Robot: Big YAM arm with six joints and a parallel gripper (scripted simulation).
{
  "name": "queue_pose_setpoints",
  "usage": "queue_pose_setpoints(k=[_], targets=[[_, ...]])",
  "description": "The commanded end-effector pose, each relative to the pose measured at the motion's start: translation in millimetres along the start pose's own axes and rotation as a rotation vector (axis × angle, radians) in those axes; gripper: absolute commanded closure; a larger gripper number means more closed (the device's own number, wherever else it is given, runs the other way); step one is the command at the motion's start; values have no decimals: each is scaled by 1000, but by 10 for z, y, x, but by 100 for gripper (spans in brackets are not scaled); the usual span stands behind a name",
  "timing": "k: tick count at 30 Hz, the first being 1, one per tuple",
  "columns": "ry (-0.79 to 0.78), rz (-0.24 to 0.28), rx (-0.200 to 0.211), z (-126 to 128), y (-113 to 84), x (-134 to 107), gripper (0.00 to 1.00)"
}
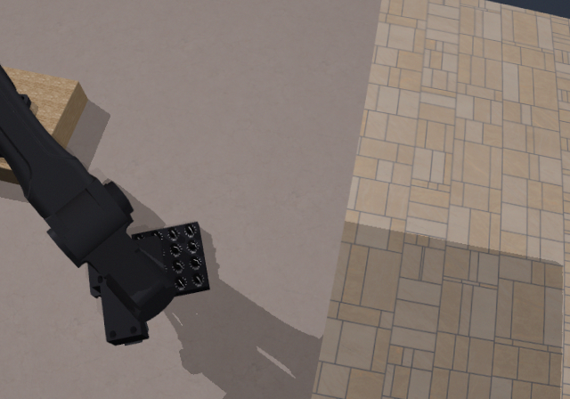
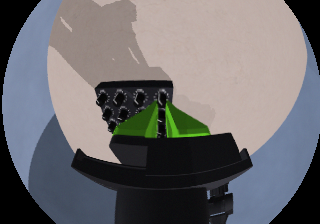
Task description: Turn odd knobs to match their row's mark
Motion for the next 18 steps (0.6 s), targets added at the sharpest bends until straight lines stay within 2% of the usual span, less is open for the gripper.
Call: queue_pose_setpoints(k=[1,6,7,18], targets=[[14,-30,17,64,-62,83,92],[14,-30,17,64,-62,83,92],[14,-30,17,64,-62,83,81],[13,-29,18,65,-62,81,81]])
Point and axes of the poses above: the point where the finger pads meet when closed, its own y axis out along the fingers, its own z axis across the jaws, x = y × z, the point moved 6 cm from there along -y, back along the fingers, and after that the axes turned 9 degrees about y, right-handed, at the moved point
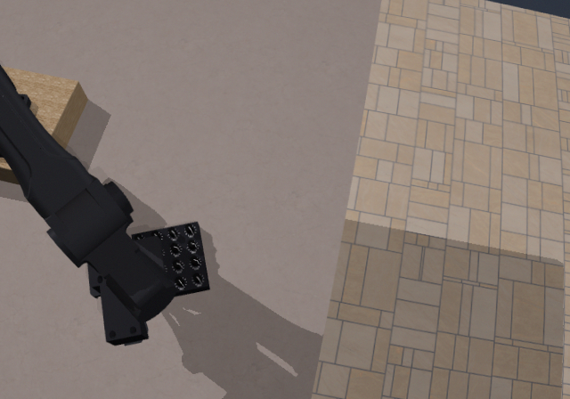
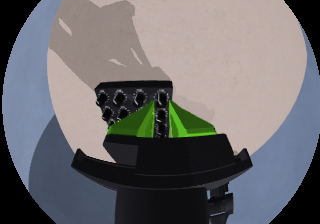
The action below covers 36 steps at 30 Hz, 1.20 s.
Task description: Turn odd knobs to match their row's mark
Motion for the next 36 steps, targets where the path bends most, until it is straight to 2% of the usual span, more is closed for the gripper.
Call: queue_pose_setpoints(k=[1,10,18,20,30,36], targets=[[11,-28,20,68,-62,79,81],[11,-29,20,70,-76,81,81],[10,-55,43,135,-370,179,81],[10,-55,43,135,-370,179,81],[3,-57,44,125,-615,181,81],[0,-57,44,130,-641,176,81]])
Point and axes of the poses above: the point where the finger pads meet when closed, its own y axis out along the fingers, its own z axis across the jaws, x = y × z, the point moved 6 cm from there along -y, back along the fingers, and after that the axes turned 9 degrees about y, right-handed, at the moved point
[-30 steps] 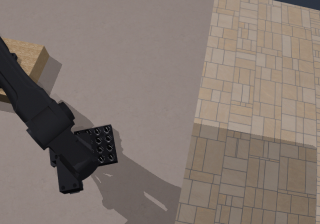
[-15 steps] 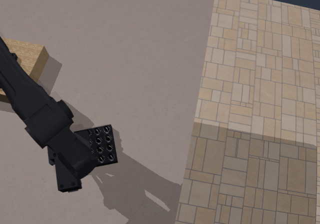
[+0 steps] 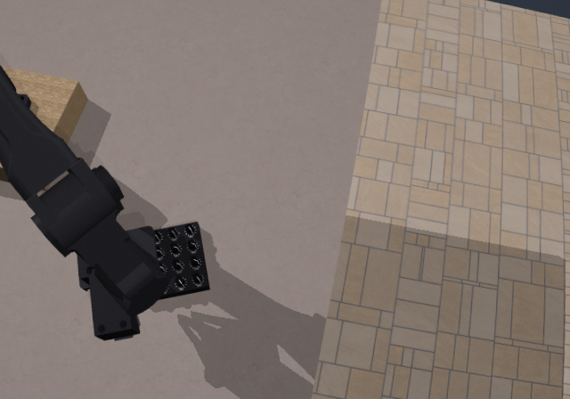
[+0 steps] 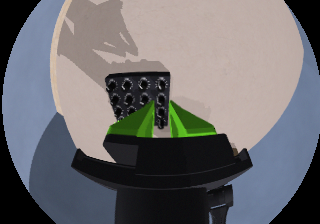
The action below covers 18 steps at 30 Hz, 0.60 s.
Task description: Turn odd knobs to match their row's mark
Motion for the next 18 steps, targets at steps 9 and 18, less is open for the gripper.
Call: queue_pose_setpoints(k=[9,18], targets=[[-3,-49,37,125,-224,182,81],[-4,-58,45,121,-353,193,0]])
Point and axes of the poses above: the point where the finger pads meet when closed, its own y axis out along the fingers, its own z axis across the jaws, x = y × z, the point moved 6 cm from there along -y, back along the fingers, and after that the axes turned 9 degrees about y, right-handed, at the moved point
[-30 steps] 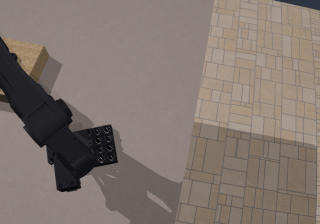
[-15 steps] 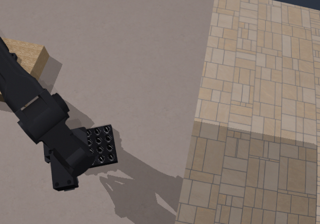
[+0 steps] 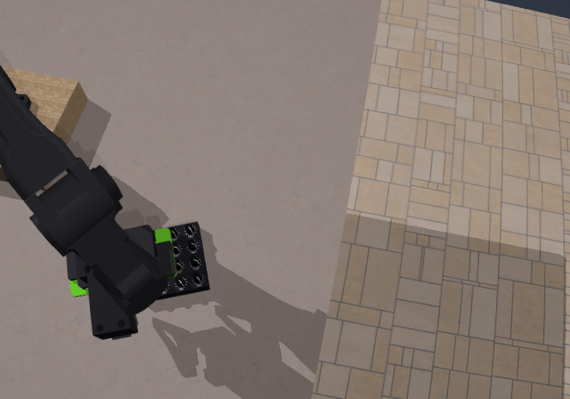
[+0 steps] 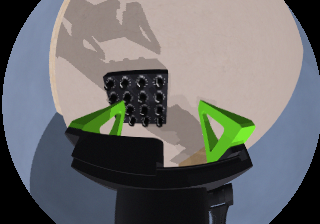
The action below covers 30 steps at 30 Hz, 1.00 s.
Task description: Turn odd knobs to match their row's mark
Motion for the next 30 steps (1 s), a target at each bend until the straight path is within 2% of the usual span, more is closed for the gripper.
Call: queue_pose_setpoints(k=[1,30], targets=[[-10,-69,55,149,-381,199,0],[-7,-73,58,119,-984,179,0]])
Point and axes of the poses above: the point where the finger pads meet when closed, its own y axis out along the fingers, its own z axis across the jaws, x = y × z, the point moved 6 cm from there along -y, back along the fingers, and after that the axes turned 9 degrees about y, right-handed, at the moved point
